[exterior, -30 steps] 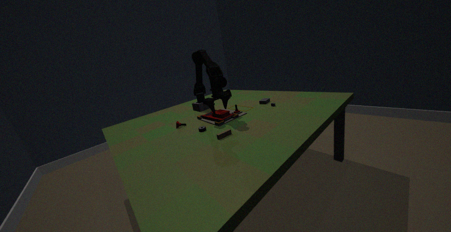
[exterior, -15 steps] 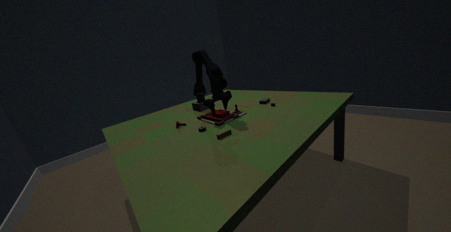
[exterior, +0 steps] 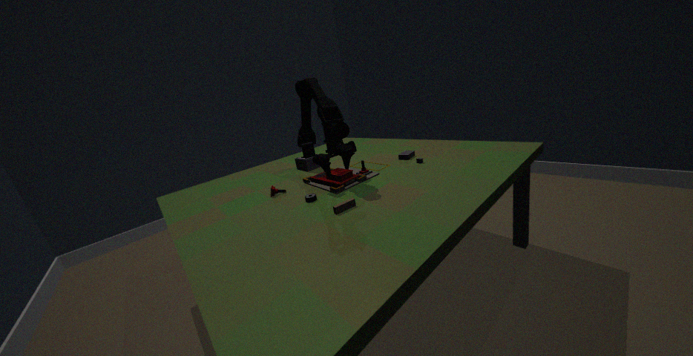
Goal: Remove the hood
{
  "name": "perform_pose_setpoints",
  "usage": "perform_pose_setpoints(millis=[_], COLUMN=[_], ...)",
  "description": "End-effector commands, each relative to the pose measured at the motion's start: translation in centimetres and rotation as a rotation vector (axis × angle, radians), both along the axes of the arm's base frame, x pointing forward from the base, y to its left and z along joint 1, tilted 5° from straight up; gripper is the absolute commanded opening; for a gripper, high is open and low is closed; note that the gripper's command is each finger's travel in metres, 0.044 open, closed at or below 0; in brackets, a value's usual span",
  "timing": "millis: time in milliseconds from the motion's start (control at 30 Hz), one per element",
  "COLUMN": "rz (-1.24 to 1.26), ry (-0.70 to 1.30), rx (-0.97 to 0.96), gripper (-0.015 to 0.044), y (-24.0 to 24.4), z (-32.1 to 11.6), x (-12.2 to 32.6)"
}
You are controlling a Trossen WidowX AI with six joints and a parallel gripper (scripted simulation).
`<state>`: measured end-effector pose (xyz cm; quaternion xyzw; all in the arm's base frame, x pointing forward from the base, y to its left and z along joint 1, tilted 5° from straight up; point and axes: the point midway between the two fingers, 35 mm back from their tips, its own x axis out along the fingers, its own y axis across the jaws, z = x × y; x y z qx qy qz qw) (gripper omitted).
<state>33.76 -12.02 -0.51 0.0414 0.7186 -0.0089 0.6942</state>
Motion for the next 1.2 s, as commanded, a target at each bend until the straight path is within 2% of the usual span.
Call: perform_pose_setpoints(millis=[0, 167, 267, 600, 967, 1167], rz=[0.000, 0.000, 0.000, 0.000, 0.000, 0.000], ry=[-0.003, -0.003, 0.000, 0.000, 0.000, 0.000], rx=[0.003, 0.003, 0.000, 0.000, 0.000, 0.000], gripper=[0.0440, 0.0440, 0.0361, 0.0295, 0.0006, 0.0000], y=[0.1, 0.1, 0.0, 0.0, 0.0, 0.0], z=[-0.2, -0.5, -0.3, -0.3, 0.3, 0.6], x=[0.0, 0.0, 0.0, 0.0, 0.0, 0.0])
